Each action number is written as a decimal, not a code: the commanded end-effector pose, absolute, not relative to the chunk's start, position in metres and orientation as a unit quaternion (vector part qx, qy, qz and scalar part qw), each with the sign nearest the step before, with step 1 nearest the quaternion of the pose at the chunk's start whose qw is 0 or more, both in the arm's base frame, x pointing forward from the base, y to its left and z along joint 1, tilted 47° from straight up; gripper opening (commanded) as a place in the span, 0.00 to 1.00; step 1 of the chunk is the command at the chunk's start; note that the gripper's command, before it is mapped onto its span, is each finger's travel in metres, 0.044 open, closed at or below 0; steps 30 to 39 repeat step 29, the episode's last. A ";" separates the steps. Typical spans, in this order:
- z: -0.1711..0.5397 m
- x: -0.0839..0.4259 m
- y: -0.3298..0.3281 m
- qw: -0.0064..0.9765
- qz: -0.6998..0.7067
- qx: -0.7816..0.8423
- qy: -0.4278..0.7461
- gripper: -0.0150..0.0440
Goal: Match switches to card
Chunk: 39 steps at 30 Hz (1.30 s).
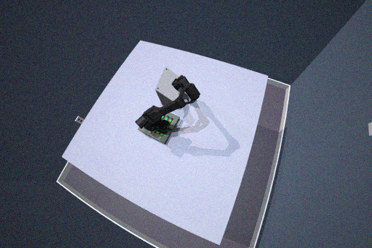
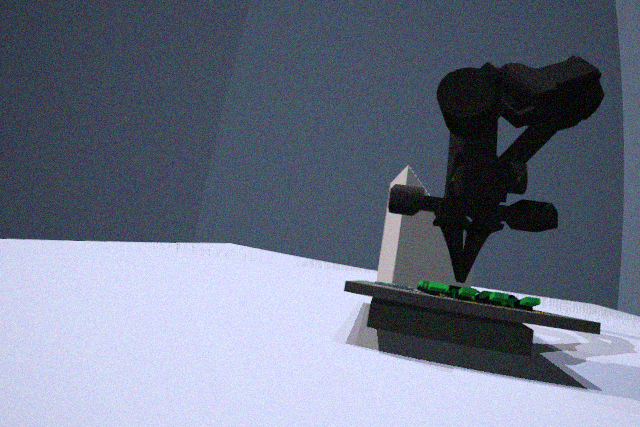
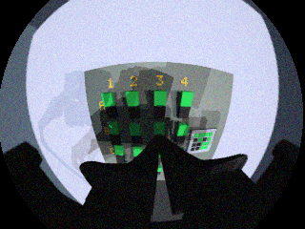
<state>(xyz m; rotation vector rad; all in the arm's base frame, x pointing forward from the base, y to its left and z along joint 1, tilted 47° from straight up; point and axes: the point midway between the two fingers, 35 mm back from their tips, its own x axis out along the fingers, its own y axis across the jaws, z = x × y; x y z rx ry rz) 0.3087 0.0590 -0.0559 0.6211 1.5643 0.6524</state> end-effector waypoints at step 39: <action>-0.003 0.286 0.024 0.637 0.277 0.274 0.666 0.25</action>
